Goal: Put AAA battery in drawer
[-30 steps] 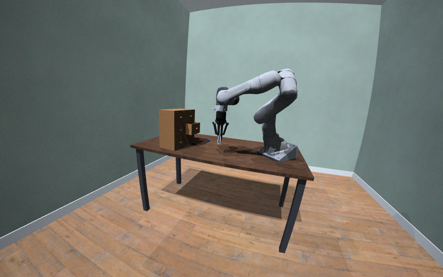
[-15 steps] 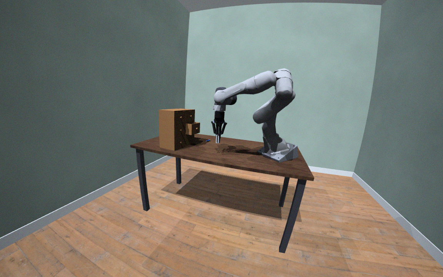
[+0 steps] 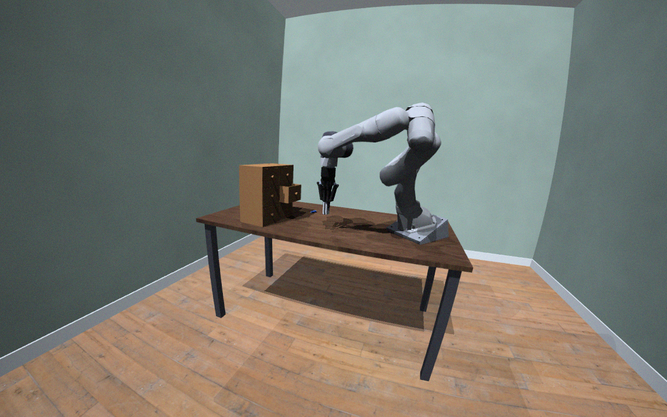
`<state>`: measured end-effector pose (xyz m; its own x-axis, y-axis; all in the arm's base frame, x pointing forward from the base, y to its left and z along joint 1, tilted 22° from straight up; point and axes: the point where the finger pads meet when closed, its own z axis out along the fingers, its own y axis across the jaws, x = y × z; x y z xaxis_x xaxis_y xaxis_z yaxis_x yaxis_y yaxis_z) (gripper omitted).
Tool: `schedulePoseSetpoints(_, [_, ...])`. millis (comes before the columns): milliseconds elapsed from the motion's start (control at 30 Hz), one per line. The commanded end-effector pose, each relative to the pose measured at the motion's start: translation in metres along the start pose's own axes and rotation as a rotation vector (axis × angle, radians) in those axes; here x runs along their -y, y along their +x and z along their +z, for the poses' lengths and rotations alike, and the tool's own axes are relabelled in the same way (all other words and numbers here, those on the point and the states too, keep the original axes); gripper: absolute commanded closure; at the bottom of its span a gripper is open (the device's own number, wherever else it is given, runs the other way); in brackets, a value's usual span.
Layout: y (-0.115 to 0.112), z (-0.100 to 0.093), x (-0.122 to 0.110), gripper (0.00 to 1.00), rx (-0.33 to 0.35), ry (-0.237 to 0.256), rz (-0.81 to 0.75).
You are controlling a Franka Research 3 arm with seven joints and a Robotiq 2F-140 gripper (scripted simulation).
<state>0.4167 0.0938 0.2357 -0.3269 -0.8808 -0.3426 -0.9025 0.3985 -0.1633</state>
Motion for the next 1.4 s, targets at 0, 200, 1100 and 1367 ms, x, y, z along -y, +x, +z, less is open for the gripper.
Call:
schedulePoseSetpoints(0, [0.000,0.001,0.004,0.87,0.001,-0.007,0.120])
schedulePoseSetpoints(200, [0.003,0.001,0.010,0.87,0.001,-0.007,0.181])
schedulePoseSetpoints(1100, [0.020,0.001,0.049,0.87,0.000,-0.007,0.545])
schedulePoseSetpoints(1367, [0.024,0.001,0.058,0.87,0.000,-0.007,0.626])
